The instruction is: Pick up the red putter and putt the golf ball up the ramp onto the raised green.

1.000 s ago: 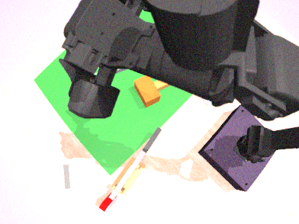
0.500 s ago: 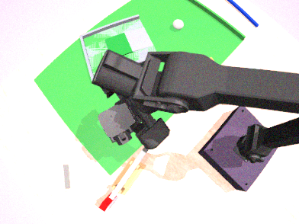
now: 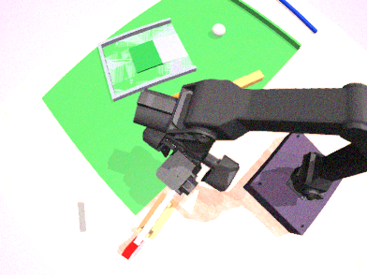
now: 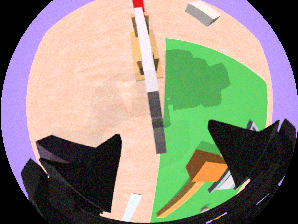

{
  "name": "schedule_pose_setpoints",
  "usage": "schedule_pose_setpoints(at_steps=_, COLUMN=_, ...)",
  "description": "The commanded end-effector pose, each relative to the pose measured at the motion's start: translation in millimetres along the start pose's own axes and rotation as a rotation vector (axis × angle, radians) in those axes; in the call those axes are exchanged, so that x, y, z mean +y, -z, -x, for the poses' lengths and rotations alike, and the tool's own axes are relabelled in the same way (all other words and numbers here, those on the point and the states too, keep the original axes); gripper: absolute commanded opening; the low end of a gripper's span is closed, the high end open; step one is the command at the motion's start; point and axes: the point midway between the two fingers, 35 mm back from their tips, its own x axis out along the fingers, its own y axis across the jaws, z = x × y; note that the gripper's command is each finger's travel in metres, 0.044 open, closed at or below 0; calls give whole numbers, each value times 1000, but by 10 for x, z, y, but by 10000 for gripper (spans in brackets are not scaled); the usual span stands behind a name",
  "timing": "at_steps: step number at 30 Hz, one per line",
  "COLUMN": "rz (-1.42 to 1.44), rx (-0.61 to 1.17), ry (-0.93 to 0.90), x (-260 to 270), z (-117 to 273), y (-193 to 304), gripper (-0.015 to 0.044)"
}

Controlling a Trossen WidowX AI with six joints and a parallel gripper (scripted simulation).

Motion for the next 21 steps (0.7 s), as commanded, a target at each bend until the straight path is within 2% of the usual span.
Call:
schedule_pose_setpoints(at_steps=1, rz=1, rx=-1, ry=-19, x=45, z=-168, y=46, gripper=440)
schedule_pose_setpoints(at_steps=12, rz=1, rx=-1, ry=-19, x=64, z=-434, y=115, gripper=440)
schedule_pose_setpoints(at_steps=21, rz=1, rx=-1, ry=-19, x=65, z=-485, y=128, gripper=440)
